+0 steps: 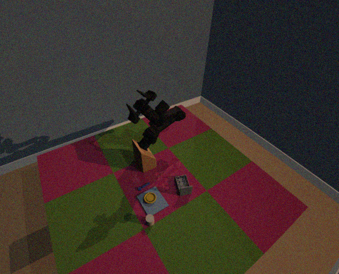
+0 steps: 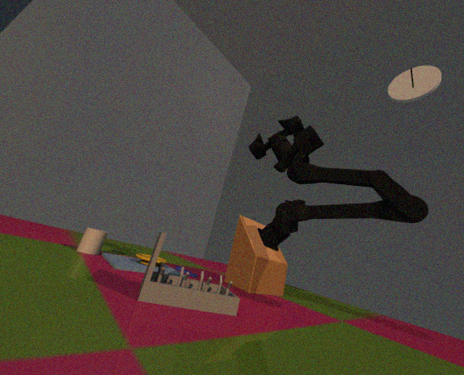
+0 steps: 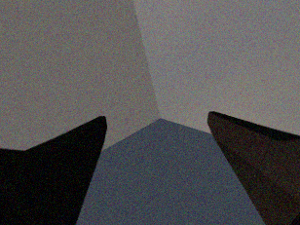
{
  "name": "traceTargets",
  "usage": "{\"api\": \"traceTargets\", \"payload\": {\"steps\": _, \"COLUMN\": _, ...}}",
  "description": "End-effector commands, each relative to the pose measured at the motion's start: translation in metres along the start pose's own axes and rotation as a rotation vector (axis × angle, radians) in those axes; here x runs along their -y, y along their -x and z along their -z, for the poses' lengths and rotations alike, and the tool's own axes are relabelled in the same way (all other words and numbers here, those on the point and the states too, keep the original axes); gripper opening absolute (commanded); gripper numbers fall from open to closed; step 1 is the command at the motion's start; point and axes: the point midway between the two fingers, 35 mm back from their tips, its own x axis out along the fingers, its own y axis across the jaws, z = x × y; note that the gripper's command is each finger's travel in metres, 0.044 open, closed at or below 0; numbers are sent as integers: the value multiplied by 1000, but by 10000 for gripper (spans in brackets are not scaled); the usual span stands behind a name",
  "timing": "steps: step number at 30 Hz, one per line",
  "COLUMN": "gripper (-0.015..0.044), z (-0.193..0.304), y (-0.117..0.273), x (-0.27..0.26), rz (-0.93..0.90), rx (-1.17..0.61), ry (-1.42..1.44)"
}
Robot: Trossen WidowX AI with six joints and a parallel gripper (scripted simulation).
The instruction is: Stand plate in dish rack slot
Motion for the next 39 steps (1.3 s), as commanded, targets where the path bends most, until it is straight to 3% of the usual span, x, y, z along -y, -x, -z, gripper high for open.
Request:
{"api": "traceTargets", "payload": {"steps": 1, "gripper": 400, "z": 0, "y": 0, "x": 1, "rz": 3, "rx": -1, "ry": 5}}
{"api": "traceTargets", "payload": {"steps": 20, "gripper": 400, "z": 50, "y": -21, "x": 65, "rz": 317, "rx": -228, "ry": 501}}
{"api": "traceTargets", "payload": {"steps": 39, "gripper": 400, "z": 92, "y": -14, "x": 137, "rz": 575, "rx": -601, "ry": 971}}
